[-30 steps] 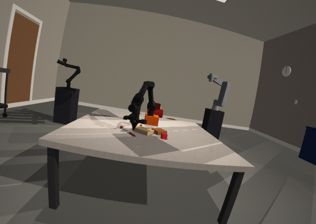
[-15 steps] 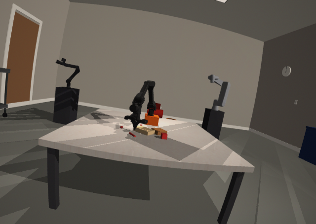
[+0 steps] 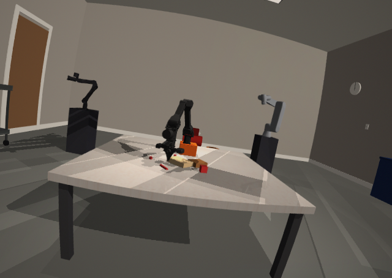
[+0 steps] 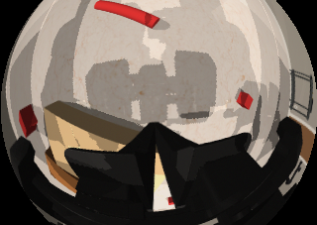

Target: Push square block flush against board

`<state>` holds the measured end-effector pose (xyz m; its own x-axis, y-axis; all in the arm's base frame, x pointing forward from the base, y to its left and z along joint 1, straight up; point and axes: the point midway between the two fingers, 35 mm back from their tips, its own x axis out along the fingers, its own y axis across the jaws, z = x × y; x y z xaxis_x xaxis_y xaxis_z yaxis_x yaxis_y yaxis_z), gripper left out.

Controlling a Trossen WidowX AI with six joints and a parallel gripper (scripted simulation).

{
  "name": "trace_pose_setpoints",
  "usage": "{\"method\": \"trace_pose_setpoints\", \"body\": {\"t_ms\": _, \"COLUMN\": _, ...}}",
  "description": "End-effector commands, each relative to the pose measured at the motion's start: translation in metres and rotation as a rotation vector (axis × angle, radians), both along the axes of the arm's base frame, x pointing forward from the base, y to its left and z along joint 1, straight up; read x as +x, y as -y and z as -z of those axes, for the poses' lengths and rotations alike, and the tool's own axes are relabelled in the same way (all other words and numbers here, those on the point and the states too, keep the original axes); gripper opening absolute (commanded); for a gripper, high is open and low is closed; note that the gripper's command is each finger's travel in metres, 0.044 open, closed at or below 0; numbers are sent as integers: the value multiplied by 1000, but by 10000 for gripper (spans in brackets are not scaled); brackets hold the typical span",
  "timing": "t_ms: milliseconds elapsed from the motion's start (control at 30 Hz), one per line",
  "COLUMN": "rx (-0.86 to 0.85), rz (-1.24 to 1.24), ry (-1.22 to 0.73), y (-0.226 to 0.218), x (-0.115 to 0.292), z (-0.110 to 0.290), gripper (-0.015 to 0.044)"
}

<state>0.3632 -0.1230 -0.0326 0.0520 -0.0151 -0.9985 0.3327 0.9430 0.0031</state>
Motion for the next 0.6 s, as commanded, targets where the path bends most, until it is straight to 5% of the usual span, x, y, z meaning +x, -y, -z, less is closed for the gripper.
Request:
{"method": "trace_pose_setpoints", "body": {"t_ms": 0, "rx": 10, "rz": -1, "ry": -16, "y": -6, "x": -7, "z": 5, "gripper": 0}}
{"method": "trace_pose_setpoints", "body": {"t_ms": 567, "rx": 11, "rz": -1, "ry": -18, "y": -17, "x": -19, "z": 5, "gripper": 0}}
